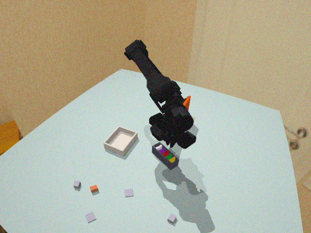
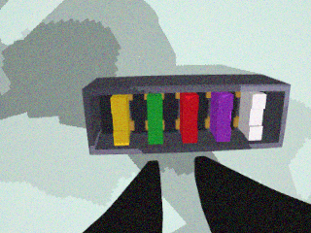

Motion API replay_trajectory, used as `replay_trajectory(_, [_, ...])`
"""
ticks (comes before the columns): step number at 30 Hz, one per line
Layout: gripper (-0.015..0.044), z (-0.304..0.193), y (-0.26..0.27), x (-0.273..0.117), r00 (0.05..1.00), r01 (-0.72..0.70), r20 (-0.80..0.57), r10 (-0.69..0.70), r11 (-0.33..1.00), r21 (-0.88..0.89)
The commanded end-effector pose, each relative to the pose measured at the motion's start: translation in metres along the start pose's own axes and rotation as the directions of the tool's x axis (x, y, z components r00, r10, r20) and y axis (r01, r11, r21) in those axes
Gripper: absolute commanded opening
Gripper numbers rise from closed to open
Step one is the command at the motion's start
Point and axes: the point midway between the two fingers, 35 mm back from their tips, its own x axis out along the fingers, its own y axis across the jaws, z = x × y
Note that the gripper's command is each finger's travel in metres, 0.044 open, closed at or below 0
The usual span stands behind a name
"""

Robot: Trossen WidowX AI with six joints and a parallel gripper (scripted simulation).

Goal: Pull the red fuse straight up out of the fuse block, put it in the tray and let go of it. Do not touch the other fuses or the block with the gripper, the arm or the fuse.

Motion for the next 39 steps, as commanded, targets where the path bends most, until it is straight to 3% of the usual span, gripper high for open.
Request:
replay_trajectory(1, [0.0074, 0.0, -0.007, 0.01, 0.999, 0.039, -0.006, -0.039, 0.998, 0.042])
replay_trajectory(39, [0.0074, 0.004, -0.014, 0.041, 0.999, 0.04, -0.006, -0.04, 0.998, 0.042])
